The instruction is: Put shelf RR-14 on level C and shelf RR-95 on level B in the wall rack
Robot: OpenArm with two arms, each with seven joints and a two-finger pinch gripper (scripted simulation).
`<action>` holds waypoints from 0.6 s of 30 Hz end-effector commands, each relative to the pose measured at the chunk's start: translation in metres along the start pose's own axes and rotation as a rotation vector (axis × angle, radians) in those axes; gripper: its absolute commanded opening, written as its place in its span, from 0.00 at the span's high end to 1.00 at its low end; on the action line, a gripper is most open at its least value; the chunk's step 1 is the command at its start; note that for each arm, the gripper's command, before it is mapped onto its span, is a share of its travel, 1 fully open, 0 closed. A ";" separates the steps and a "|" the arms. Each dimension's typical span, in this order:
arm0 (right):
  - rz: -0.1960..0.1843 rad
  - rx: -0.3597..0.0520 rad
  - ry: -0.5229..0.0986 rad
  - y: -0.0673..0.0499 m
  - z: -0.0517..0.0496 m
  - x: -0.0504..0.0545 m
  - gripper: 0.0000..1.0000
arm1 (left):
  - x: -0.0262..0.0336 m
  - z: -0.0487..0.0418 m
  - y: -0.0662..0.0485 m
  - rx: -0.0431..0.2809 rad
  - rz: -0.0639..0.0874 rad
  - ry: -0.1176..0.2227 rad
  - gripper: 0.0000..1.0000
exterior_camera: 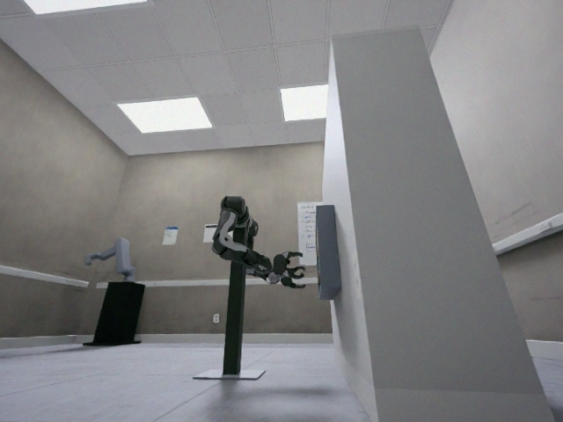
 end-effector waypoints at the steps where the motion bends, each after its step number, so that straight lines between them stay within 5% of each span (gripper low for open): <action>1: 0.001 0.006 0.002 0.000 -0.001 0.001 0.49 | -0.0020 -0.0013 -0.002 0.010 0.001 0.003 0.49; 18: 0.001 0.006 0.002 -0.007 -0.005 0.010 0.58 | -0.0100 0.0028 -0.009 0.010 0.001 0.003 0.58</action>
Point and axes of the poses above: on each arm, the point where the finger pads meet when closed, its own y axis back along the fingers, its own z axis across the jaws, x = y × z, the point moved 6 cm from there along y, back along the fingers, and after that the axes turned 2 degrees about -y, right-handed, at the moved point
